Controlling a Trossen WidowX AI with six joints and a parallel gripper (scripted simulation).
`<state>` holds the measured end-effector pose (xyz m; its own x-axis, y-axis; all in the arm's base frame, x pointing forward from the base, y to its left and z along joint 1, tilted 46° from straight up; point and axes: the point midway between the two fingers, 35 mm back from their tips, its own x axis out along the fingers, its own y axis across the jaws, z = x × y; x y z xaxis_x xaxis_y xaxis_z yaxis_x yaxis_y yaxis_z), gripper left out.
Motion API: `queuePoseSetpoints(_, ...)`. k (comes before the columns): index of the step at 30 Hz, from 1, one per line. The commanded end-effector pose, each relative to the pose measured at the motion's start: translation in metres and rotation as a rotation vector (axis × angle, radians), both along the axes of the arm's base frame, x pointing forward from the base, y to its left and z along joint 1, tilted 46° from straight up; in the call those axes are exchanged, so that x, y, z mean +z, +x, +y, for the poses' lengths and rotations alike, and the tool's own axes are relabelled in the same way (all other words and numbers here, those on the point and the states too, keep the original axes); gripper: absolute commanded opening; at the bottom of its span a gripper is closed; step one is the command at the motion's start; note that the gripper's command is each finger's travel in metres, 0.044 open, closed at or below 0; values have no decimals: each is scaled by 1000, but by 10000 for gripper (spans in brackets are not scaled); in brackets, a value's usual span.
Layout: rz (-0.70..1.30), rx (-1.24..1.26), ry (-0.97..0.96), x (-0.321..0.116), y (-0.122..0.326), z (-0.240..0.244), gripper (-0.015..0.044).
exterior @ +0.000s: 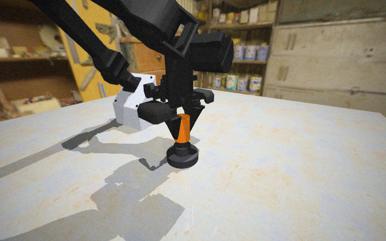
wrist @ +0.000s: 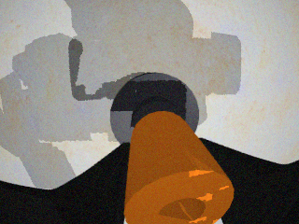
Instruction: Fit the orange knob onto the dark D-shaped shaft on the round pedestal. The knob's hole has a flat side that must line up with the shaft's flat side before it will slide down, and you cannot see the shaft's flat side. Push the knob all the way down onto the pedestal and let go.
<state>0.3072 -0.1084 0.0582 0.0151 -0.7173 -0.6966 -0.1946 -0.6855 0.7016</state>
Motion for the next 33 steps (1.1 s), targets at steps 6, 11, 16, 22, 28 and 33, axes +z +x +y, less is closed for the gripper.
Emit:
queuePoseSetpoints(6, 0, 3, -2, 1, 0, 1, 0)
queuePoseSetpoints(11, -6, -4, -2, 3, 1, 3, 0)
queuePoseSetpoints(16, -131, -124, 1, 4, 1, 3, 0)
queuePoseSetpoints(22, -426, -411, 7, 3, 1, 1, 0)
queuePoseSetpoints(28, -728, -702, 14, 1, 0, 0, 0)
queuePoseSetpoints(33, -978, -945, 20, 1, 0, 0, 0)
